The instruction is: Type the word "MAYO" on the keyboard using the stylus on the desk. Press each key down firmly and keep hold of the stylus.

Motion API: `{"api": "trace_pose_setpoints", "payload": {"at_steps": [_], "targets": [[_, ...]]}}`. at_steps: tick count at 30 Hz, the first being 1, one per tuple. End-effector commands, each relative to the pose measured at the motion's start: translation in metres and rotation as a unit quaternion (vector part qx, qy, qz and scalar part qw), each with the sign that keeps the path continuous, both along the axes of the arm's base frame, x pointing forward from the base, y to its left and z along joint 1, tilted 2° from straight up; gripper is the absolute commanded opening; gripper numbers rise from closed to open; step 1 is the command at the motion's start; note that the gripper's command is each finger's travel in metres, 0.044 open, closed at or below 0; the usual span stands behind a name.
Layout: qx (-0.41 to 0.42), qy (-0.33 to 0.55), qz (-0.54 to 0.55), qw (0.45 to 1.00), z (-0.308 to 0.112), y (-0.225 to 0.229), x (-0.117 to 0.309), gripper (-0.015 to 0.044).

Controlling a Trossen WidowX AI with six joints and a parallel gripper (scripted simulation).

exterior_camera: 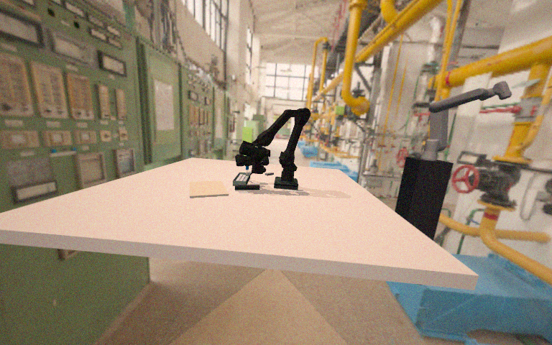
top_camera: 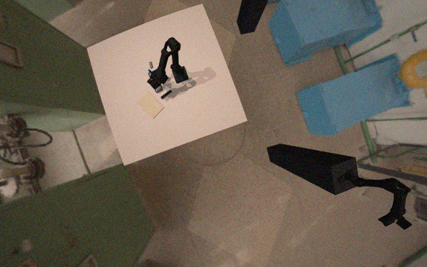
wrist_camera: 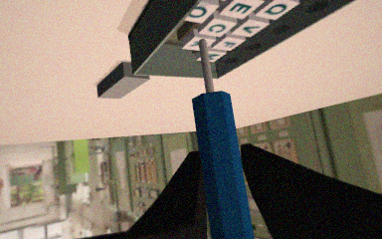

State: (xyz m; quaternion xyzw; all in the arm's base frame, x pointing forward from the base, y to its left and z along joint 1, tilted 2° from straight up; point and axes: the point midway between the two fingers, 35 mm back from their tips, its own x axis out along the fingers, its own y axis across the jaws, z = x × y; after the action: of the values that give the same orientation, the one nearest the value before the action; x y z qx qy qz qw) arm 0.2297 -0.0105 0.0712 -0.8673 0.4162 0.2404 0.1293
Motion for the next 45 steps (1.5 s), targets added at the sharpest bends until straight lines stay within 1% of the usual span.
{"api": "trace_pose_setpoints", "payload": {"at_steps": [1,45], "targets": [[-0.002,0.001,0.0,1.0,-0.001,-0.001,0.0,0.0081],[-0.002,0.001,0.0,1.0,-0.018,0.0,0.0,0.0081]]}}
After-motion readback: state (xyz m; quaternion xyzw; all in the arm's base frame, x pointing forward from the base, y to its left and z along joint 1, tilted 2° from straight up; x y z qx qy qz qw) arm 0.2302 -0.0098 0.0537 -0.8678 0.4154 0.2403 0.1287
